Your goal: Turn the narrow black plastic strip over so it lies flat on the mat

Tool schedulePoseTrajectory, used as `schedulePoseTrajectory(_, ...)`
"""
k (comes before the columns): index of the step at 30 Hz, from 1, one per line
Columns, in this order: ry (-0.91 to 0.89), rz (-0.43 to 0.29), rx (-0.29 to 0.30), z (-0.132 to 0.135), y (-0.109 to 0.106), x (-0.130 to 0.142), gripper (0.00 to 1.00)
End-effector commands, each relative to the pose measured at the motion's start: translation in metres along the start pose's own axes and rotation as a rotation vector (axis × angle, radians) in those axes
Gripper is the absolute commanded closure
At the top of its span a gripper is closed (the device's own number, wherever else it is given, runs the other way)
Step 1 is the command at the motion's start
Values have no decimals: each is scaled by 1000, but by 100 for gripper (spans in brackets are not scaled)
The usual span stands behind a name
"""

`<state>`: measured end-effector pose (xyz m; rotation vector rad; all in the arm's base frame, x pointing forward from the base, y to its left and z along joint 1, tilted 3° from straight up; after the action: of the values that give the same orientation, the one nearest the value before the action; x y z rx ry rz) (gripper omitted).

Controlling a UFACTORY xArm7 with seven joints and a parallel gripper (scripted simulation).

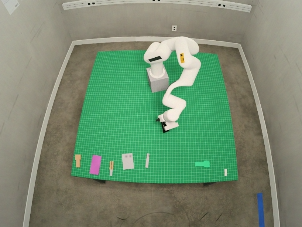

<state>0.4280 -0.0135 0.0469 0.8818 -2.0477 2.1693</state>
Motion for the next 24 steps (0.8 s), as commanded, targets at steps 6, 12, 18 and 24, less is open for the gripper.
schedulePoseTrajectory(6,1,26,6,2,-15,-9,46)
schedulePoseTrajectory(12,1,51,11,3,-22,-14,46)
schedulePoseTrajectory(18,1,58,12,5,-27,-19,46)
schedulePoseTrajectory(24,1,77,16,7,-36,-30,46)
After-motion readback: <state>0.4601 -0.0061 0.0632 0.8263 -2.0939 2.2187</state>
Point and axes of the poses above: the point where the finger pads meet when closed, its own y axis out along the fingers, its own z axis across the jaws, x = y × z, the point moved 9 cm from there along -y, back along the fingers, and after that the axes turned 12 degrees about -y, right-handed, at the moved point
